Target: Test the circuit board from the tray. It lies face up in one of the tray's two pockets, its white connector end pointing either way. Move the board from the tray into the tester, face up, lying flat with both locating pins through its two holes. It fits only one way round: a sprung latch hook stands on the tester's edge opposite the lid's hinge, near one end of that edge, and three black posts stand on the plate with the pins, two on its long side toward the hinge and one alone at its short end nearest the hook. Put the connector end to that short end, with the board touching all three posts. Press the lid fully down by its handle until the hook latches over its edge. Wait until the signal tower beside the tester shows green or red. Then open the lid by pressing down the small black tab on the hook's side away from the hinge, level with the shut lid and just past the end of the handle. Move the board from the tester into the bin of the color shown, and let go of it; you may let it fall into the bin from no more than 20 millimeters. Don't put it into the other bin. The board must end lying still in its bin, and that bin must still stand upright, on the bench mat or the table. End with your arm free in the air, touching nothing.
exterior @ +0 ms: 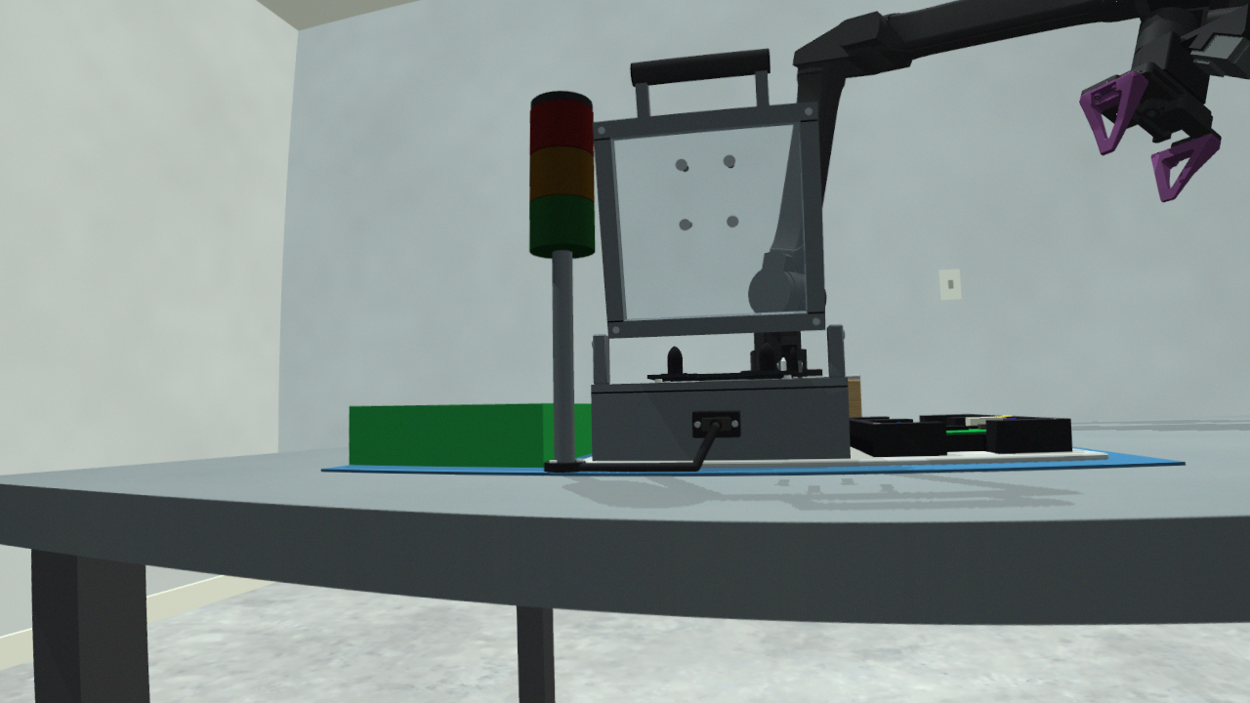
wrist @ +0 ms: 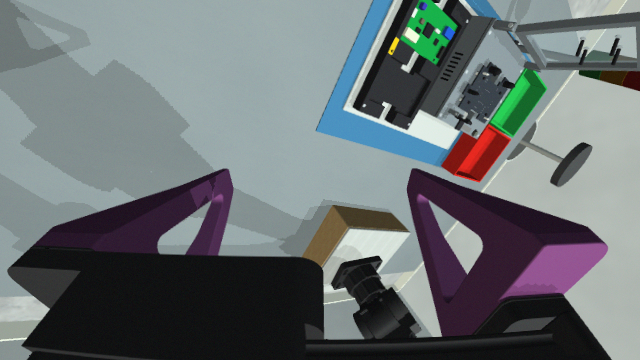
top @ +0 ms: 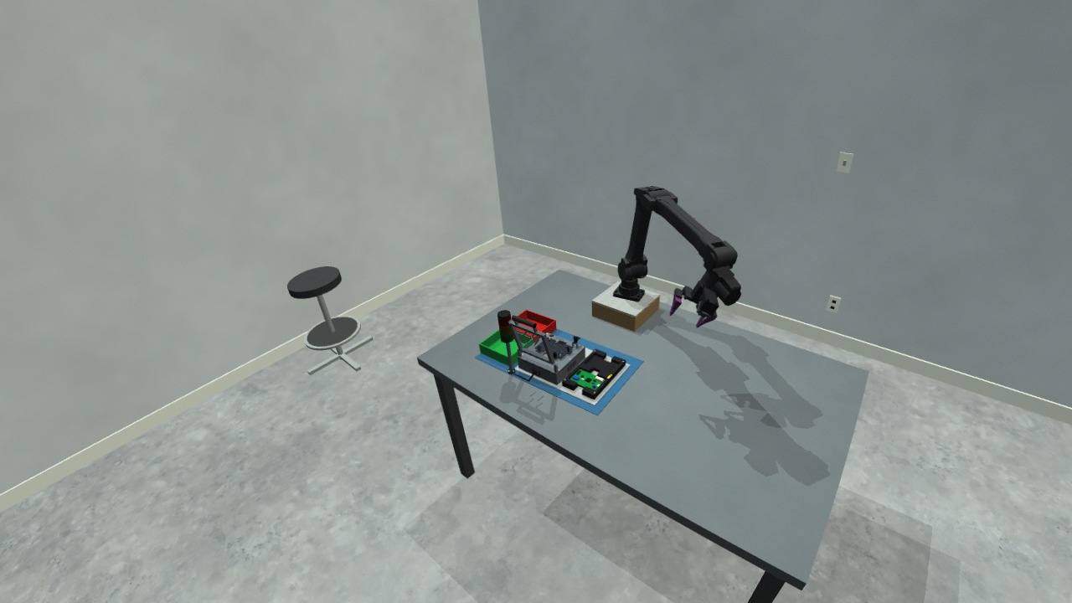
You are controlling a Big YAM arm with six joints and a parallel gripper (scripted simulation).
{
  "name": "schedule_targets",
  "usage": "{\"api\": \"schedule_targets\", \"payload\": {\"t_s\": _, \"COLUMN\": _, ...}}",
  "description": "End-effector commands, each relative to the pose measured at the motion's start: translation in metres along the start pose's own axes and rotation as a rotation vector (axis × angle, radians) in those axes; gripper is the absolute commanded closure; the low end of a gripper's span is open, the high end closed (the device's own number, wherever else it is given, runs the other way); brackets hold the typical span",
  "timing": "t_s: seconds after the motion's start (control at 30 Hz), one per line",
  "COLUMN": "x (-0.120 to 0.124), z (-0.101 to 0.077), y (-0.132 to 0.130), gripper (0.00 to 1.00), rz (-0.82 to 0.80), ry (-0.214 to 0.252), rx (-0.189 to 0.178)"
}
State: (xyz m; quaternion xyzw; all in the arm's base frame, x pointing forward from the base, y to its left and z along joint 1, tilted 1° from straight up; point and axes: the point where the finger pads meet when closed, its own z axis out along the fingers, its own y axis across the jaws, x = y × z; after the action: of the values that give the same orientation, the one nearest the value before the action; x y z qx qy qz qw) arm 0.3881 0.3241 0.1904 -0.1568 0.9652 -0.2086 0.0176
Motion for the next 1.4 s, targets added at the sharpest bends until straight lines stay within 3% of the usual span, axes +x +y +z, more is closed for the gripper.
{"api": "schedule_targets", "payload": {"t_s": 0.0, "x": -0.001, "z": -0.005, "y": -0.002, "gripper": 0.00, "rz": 0.004, "ry": -0.010, "rx": -0.006}}
{"api": "schedule_targets", "payload": {"t_s": 0.53, "x": -0.001, "z": -0.005, "y": -0.002, "gripper": 0.00, "rz": 0.004, "ry": -0.010, "rx": -0.006}}
{"api": "schedule_targets", "payload": {"t_s": 0.57, "x": -0.008, "z": -0.019, "y": -0.005, "gripper": 0.00, "rz": 0.026, "ry": -0.041, "rx": -0.024}}
{"api": "schedule_targets", "payload": {"t_s": 0.7, "x": -0.023, "z": -0.033, "y": -0.029, "gripper": 0.00, "rz": 0.167, "ry": -0.068, "rx": -0.079}}
{"api": "schedule_targets", "payload": {"t_s": 0.8, "x": -0.033, "z": -0.023, "y": -0.060, "gripper": 0.00, "rz": 0.345, "ry": -0.021, "rx": -0.114}}
{"api": "schedule_targets", "payload": {"t_s": 0.93, "x": -0.041, "z": -0.021, "y": -0.083, "gripper": 0.00, "rz": 0.503, "ry": -0.006, "rx": -0.148}}
{"api": "schedule_targets", "payload": {"t_s": 0.97, "x": -0.045, "z": -0.016, "y": -0.101, "gripper": 0.00, "rz": 0.555, "ry": 0.023, "rx": -0.154}}
{"api": "schedule_targets", "payload": {"t_s": 1.1, "x": -0.046, "z": -0.016, "y": -0.103, "gripper": 0.00, "rz": 0.641, "ry": 0.014, "rx": -0.175}}
{"api": "schedule_targets", "payload": {"t_s": 1.13, "x": -0.051, "z": -0.003, "y": -0.120, "gripper": 0.00, "rz": 0.765, "ry": 0.060, "rx": -0.184}}
{"api": "schedule_targets", "payload": {"t_s": 1.17, "x": -0.055, "z": -0.006, "y": -0.146, "gripper": 0.00, "rz": 0.836, "ry": 0.073, "rx": -0.205}}
{"api": "schedule_targets", "payload": {"t_s": 1.23, "x": -0.050, "z": 0.001, "y": -0.144, "gripper": 0.00, "rz": 0.906, "ry": 0.083, "rx": -0.211}}
{"api": "schedule_targets", "payload": {"t_s": 1.27, "x": -0.058, "z": -0.001, "y": -0.170, "gripper": 0.00, "rz": 0.972, "ry": 0.103, "rx": -0.229}}
{"api": "schedule_targets", "payload": {"t_s": 1.33, "x": -0.056, "z": 0.002, "y": -0.169, "gripper": 0.00, "rz": 1.052, "ry": 0.100, "rx": -0.241}}
{"api": "schedule_targets", "payload": {"t_s": 1.37, "x": -0.059, "z": 0.004, "y": -0.193, "gripper": 0.00, "rz": 1.110, "ry": 0.134, "rx": -0.251}}
